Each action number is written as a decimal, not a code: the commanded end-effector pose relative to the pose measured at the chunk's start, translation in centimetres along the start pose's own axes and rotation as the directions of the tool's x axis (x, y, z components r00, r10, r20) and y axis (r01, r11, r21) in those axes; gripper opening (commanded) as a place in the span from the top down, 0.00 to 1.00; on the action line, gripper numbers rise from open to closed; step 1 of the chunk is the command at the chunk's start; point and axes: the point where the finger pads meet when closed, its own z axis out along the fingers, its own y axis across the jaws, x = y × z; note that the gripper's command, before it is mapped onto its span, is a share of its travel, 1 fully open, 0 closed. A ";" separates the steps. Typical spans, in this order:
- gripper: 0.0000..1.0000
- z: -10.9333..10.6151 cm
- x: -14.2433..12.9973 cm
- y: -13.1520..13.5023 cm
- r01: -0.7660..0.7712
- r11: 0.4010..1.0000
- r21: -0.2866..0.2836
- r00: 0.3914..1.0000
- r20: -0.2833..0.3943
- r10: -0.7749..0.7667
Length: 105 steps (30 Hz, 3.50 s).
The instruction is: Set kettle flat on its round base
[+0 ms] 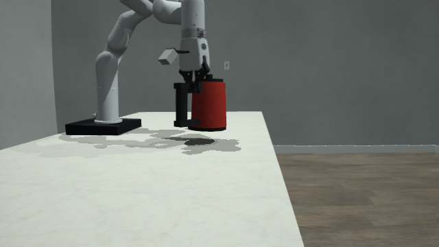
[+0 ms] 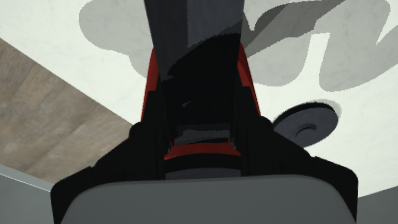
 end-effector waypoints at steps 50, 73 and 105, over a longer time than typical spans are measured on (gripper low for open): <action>1.00 -0.2 -0.6 0.6 0.000 1.000 0.005 1.000 0.001 0.000; 1.00 -0.2 -2.8 3.1 0.000 1.000 0.005 1.000 0.001 0.000; 1.00 -0.3 -8.2 9.1 0.000 1.000 0.005 1.000 0.001 0.000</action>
